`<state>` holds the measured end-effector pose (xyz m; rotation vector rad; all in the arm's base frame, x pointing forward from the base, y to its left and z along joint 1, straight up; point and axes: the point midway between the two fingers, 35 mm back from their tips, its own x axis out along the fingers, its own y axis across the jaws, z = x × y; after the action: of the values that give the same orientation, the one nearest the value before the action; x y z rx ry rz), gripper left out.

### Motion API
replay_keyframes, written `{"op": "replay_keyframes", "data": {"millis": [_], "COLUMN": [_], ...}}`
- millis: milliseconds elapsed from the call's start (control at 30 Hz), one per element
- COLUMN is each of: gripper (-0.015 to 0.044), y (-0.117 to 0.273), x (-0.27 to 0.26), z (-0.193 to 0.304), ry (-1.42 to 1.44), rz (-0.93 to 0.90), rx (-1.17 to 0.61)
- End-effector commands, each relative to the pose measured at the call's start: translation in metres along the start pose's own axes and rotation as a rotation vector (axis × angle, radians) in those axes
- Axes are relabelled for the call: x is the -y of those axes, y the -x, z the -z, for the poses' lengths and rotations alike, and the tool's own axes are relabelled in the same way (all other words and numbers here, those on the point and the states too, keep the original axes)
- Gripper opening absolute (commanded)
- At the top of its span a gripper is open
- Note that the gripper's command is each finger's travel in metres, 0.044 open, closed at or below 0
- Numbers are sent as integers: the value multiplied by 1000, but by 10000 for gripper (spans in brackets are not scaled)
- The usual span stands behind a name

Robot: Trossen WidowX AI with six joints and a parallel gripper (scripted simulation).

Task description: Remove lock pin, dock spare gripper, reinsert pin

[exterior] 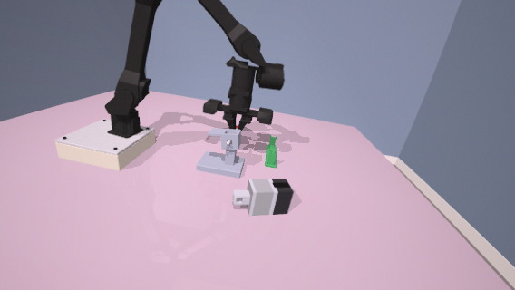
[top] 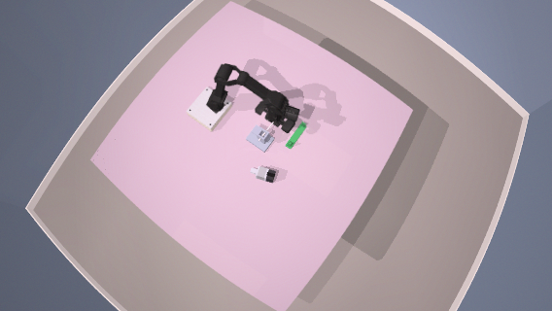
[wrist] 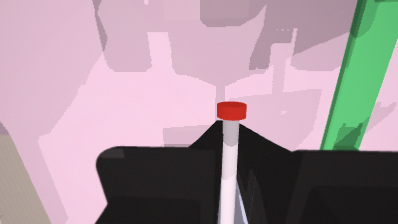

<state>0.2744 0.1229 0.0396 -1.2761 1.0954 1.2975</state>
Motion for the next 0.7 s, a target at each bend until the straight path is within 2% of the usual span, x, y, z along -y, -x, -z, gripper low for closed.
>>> {"op": "replay_keyframes", "data": {"millis": [0,667], "gripper": [0,0], "y": [4,8], "x": [1,1], "z": [-3,-17], "ry": [7,9], "rz": [3,0], "rx": [56,92]}}
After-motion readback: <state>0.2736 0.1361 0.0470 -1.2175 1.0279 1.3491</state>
